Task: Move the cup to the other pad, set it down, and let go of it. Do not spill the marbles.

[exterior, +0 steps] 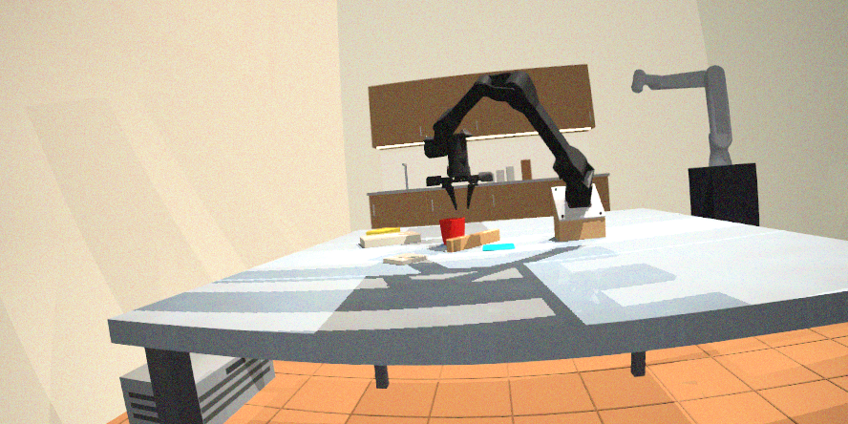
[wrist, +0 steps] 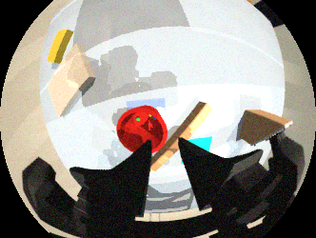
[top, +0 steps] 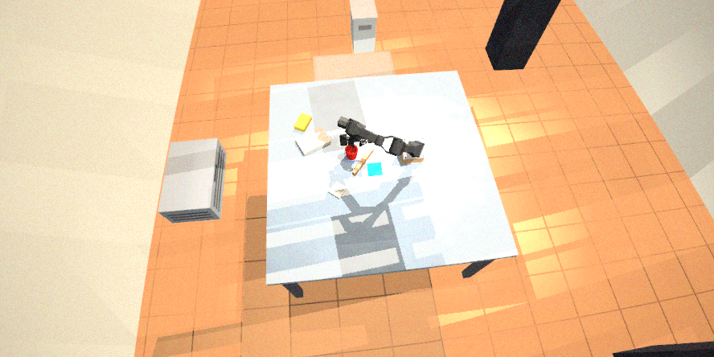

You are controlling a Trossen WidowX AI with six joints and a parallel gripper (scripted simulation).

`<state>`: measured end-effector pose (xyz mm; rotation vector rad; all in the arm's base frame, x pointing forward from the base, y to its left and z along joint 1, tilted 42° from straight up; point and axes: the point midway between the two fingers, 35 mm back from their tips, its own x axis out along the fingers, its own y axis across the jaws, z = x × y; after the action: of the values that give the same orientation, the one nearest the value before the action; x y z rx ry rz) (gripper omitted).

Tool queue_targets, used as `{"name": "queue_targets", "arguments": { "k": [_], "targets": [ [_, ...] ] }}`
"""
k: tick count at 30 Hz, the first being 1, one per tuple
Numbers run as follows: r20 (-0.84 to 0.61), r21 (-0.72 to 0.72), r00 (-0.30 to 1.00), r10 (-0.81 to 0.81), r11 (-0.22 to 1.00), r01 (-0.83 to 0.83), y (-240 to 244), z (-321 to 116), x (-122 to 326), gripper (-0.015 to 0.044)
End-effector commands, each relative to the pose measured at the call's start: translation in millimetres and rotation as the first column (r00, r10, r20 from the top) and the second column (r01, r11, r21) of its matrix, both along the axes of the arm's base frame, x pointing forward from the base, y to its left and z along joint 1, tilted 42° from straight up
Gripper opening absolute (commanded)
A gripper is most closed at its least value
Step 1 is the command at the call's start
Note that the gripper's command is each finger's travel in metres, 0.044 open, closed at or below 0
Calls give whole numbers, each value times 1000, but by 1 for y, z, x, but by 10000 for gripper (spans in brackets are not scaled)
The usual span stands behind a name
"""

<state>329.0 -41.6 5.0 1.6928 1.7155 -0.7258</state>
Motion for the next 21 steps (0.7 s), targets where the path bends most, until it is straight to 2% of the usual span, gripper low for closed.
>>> {"name": "queue_targets", "arguments": {
  "k": [1,21],
  "targets": [
    [-9,8,1000,-8,1000,8,3,-2,0,148],
    [-9,8,1000,-8,1000,8,25,-27,1,148]
  ]
}}
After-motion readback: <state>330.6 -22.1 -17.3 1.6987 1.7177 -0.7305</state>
